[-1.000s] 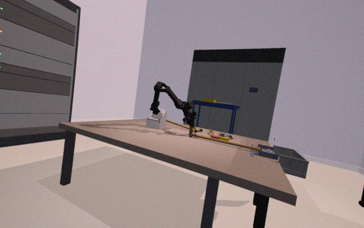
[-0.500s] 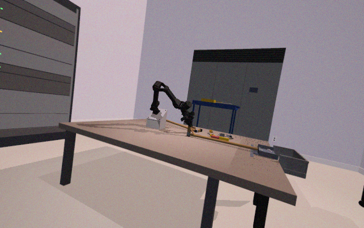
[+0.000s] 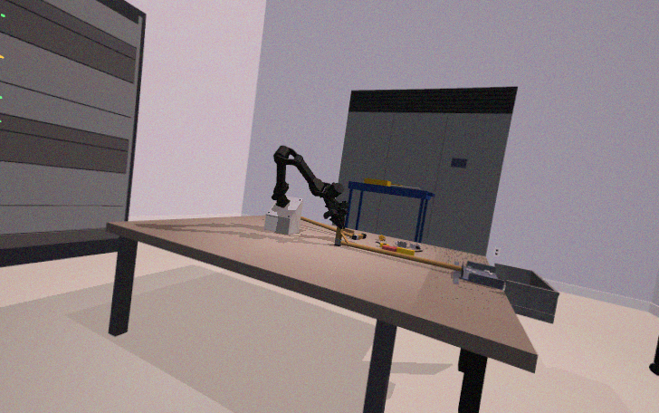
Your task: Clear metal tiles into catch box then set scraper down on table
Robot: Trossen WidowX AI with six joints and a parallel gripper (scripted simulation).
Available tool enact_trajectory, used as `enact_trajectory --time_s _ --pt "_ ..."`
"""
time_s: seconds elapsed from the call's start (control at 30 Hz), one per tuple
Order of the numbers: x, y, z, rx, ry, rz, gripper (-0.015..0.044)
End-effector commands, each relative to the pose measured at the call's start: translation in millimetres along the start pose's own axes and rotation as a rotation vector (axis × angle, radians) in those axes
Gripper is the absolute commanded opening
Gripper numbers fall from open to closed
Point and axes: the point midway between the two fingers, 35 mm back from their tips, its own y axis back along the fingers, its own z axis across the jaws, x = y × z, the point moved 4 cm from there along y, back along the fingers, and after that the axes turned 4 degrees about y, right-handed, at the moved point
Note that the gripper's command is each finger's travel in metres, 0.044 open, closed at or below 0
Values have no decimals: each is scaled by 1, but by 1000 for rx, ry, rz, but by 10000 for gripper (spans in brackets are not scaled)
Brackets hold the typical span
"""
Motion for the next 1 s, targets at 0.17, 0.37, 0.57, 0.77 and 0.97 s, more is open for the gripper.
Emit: enact_trajectory --time_s 0.17,0.37,0.57,0.77,0.97 --pt "5 10 0 2 -6 -19 0" --pt "12 14 1 2 -6 -19 0" --pt "19 19 1 1 -6 -19 0" --pt "26 23 1 1 -6 -20 0" --pt "33 27 2 1 -6 -20 0"
